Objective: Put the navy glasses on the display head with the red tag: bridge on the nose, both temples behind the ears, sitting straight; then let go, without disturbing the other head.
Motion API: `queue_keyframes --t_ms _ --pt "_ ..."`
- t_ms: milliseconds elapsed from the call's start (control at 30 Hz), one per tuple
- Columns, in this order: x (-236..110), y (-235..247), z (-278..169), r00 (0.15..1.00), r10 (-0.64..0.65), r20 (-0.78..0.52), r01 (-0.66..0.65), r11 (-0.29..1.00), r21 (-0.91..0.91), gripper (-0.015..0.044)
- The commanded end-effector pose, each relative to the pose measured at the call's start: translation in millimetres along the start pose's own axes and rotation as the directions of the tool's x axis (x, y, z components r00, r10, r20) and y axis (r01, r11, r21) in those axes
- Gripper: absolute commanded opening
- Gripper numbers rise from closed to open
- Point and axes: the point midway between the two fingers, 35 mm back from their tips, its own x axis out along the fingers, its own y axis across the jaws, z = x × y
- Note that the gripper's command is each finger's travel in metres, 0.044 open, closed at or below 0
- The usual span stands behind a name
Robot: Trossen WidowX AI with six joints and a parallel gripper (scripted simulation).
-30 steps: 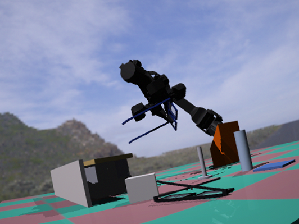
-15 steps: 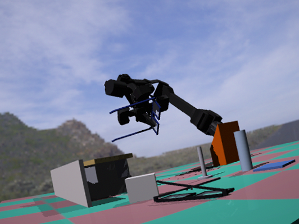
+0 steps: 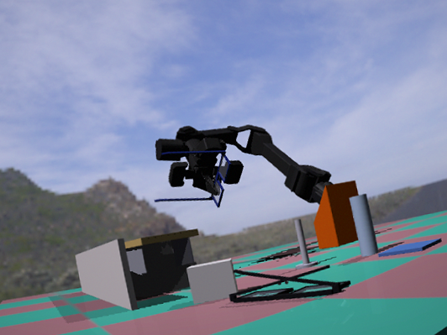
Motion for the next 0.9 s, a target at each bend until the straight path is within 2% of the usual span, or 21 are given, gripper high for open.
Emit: queue_keyframes --t_ms 0,500,867 --pt "-15 8 -17 0.999 -0.047 0.021 0.048 0.996 -0.079 0.0" --pt "-65 42 -64 0.973 -0.232 0.011 0.222 0.917 -0.332 0.0" --pt "-97 75 -86 0.931 -0.361 -0.05 0.283 0.803 -0.524 0.0"
